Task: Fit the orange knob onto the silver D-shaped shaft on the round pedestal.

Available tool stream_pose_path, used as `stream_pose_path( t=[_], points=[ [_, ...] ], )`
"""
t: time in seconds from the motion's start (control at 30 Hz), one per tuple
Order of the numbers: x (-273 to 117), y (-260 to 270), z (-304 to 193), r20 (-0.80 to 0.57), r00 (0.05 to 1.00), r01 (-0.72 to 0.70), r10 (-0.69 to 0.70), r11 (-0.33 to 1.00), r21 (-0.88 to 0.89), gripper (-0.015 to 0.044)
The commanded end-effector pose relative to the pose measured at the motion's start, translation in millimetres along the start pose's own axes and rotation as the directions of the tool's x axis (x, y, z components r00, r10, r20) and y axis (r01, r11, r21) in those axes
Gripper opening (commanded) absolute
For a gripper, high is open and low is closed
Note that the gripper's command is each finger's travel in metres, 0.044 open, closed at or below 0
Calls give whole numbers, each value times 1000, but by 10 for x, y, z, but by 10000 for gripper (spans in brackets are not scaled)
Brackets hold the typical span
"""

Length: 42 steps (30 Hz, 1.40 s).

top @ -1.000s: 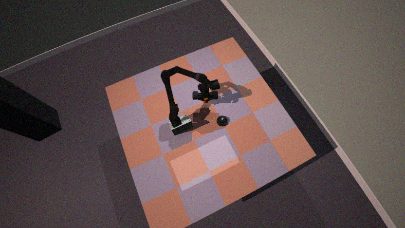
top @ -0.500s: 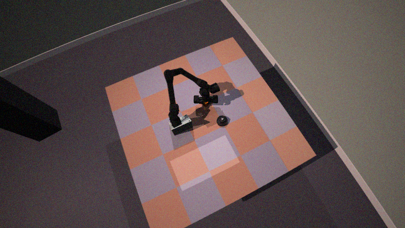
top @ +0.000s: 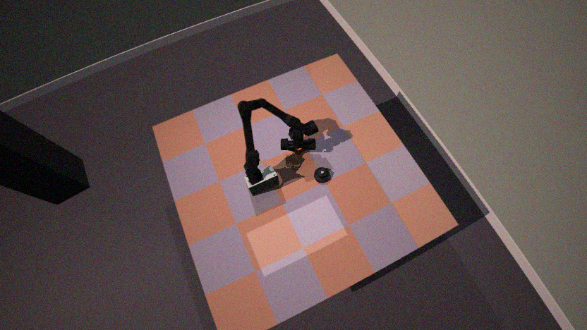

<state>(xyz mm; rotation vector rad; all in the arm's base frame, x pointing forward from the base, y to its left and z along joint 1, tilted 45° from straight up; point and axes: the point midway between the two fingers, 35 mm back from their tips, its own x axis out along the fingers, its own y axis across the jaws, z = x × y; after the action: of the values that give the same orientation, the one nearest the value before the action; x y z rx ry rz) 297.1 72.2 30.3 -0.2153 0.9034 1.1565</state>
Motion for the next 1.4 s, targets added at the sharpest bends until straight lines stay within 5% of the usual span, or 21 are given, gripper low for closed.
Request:
stream_pose_path(
  t=[0.0,0.5,0.77,1.37],
  points=[
    [-1,0,1,-1,1000,0,0,1000,-1,240],
    [-1,0,1,-1,1000,0,0,1000,-1,240],
    [-811,-2,-8,1,1000,3,-3,1000,5,440],
    [-637,-6,-10,1,1000,3,-3,1000,5,440]
  ],
)
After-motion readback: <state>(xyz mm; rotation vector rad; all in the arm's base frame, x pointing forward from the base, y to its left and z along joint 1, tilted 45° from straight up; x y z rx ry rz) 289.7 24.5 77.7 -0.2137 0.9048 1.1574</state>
